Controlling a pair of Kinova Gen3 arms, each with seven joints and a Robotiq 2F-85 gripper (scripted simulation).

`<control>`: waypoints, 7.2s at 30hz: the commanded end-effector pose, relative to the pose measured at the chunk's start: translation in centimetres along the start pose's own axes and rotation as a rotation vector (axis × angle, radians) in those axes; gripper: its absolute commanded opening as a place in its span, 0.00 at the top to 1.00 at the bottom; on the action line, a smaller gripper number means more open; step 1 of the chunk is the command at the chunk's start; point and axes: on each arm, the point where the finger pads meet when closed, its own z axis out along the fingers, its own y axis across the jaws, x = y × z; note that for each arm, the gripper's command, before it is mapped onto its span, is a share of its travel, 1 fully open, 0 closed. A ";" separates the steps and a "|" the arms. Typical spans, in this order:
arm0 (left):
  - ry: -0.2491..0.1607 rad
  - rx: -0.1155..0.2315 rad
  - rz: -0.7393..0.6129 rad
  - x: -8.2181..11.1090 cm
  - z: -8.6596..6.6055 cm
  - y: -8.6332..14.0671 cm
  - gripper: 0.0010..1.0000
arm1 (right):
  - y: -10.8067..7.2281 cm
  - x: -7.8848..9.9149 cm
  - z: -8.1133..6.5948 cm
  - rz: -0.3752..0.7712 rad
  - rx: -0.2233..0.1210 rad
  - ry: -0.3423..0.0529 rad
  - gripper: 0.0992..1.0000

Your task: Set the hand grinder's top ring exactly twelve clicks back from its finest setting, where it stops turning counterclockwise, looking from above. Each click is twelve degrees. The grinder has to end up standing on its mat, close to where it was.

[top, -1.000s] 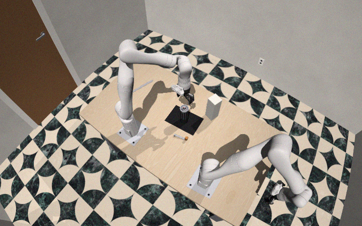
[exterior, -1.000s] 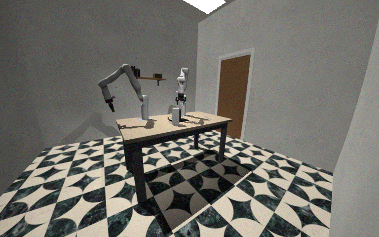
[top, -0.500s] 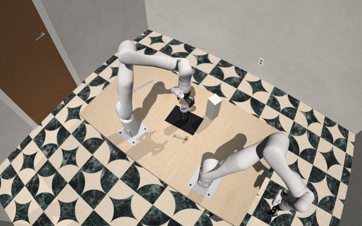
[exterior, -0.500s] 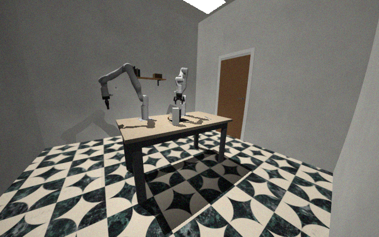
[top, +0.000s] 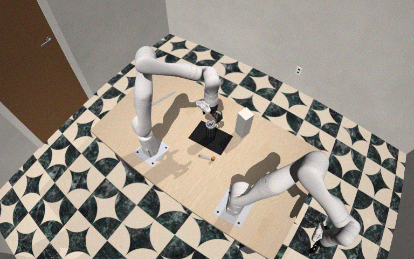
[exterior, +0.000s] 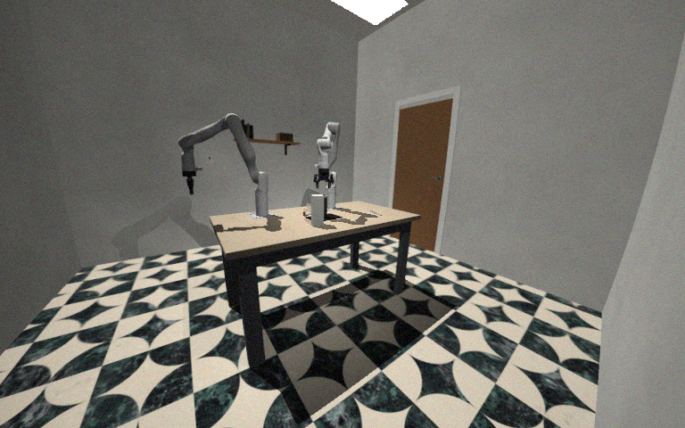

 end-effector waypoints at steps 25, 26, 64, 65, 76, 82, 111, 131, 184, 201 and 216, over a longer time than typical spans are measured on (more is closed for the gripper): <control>-0.002 0.001 0.000 0.0 -0.1 0.0 0.00 | 0.0 -0.1 -0.1 0.000 0.001 -0.003 0.00; -0.002 0.001 0.000 0.0 -0.1 0.0 0.00 | 0.0 -0.1 -0.1 0.000 0.001 -0.003 0.00; -0.002 0.000 0.000 -0.1 1.1 0.0 0.00 | 0.0 -0.1 -0.1 0.000 0.001 -0.003 0.00; -0.002 0.000 0.000 -0.1 1.1 0.0 0.00 | 0.0 -0.1 -0.1 0.000 0.001 -0.003 0.00; -0.002 0.000 0.000 -0.1 4.8 -0.1 0.00 | 0.0 -0.1 -0.1 0.000 0.001 -0.003 0.00; -0.002 0.000 0.000 -0.2 6.0 -0.1 0.00 | 0.0 -0.1 -0.1 0.000 0.001 -0.003 0.00; -0.002 0.000 0.000 -0.2 6.9 -0.1 0.00 | 0.0 -0.1 -0.1 0.000 0.001 -0.003 0.00; -0.002 0.000 0.000 -0.2 6.9 -0.1 0.00 | 0.0 -0.1 -0.1 0.000 0.001 -0.003 0.00; -0.002 0.000 0.000 -0.2 6.9 -0.1 0.00 | 0.0 -0.1 -0.1 0.000 0.001 -0.003 0.00; -0.002 0.000 0.000 -0.2 6.9 -0.1 0.34 | 0.0 -0.1 -0.1 0.000 0.001 -0.003 0.00; -0.002 0.000 0.000 -0.2 6.9 -0.1 0.34 | 0.0 -0.1 -0.1 0.000 0.001 -0.003 0.00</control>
